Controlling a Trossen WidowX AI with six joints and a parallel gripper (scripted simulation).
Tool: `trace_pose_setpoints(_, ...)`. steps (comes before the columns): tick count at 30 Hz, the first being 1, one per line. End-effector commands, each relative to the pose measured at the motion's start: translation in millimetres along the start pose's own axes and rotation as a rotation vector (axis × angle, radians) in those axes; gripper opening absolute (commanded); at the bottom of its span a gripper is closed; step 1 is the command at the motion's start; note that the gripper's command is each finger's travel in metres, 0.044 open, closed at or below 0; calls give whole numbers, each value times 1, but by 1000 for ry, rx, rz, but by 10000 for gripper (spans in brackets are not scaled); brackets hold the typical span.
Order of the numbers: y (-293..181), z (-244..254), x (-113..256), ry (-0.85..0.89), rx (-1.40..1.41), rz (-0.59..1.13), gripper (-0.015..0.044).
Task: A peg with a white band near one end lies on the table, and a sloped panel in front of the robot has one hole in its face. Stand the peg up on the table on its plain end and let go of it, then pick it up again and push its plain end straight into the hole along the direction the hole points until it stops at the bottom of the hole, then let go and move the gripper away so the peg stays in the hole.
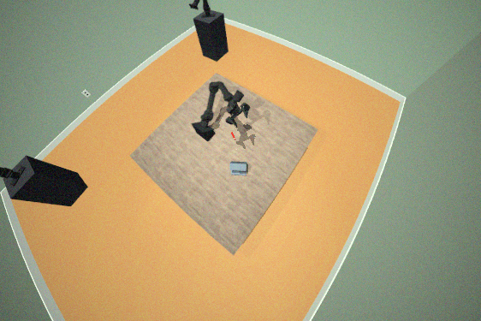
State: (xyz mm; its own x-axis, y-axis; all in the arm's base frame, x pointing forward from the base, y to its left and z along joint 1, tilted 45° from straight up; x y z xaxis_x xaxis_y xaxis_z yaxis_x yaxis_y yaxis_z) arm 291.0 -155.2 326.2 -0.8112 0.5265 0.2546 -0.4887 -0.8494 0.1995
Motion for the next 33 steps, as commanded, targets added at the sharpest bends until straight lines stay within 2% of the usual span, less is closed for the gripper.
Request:
trace_pose_setpoints(1,-15,-17,-9,-82,81,99,440)
trace_pose_setpoints(17,-67,-76,-16,-322,346,508,440)
trace_pose_setpoints(33,-113,-131,2,-489,518,989,440)
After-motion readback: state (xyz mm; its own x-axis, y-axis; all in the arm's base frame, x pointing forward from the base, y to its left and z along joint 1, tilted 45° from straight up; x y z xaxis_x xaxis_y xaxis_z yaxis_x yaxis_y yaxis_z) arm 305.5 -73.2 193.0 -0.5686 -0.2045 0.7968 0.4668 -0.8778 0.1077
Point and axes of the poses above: the point midway between the two fingers, 35 mm back from their tips, its own x axis back along the fingers, its own z axis across the jaws, y = z × x, the point moved 8 cm from there along x, back along the fingers, and after that the axes turned 4 degrees about -x, right-handed, at the moved point
